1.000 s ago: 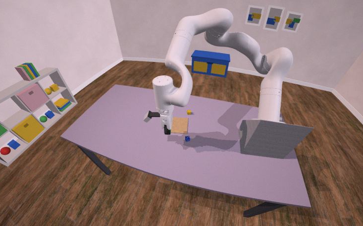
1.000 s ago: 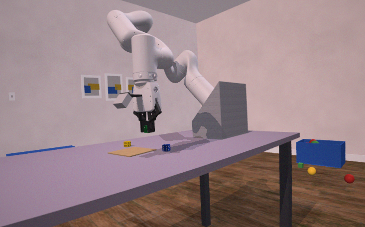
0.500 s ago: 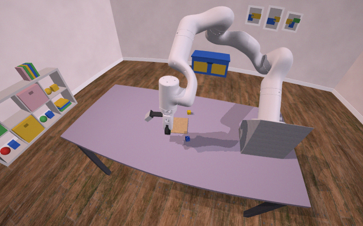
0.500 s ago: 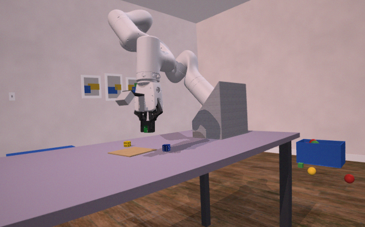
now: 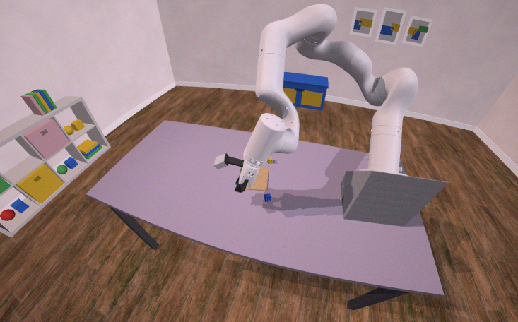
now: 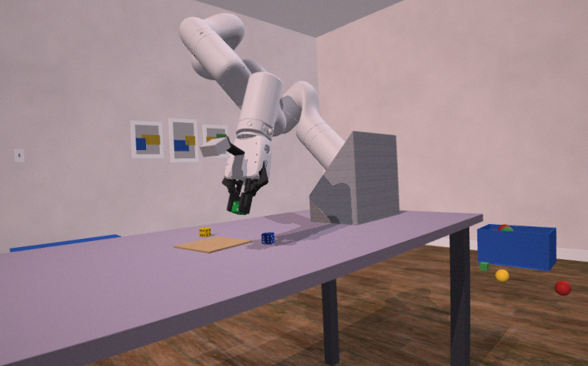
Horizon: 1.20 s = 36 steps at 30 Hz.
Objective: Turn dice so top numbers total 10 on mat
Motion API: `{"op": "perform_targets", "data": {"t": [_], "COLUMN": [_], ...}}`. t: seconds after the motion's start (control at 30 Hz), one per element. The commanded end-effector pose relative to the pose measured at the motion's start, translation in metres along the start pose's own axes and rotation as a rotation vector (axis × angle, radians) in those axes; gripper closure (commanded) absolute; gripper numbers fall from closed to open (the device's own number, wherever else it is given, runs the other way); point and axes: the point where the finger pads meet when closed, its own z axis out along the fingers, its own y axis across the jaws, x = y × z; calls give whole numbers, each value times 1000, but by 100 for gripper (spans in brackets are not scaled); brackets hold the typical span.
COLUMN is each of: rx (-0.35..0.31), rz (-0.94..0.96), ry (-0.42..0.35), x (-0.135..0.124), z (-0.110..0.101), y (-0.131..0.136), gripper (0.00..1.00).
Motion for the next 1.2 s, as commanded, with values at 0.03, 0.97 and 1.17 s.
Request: {"op": "perform_targets", "data": {"t": [0.03,0.97,1.17], "rx": [-11,-9,-9], "rz": [11,11,11], "ry": [195,695,695], "x": [-1,-6,-8], "z": [1,0,3], "y": [3,2,2], "gripper": [79,79,79]}}
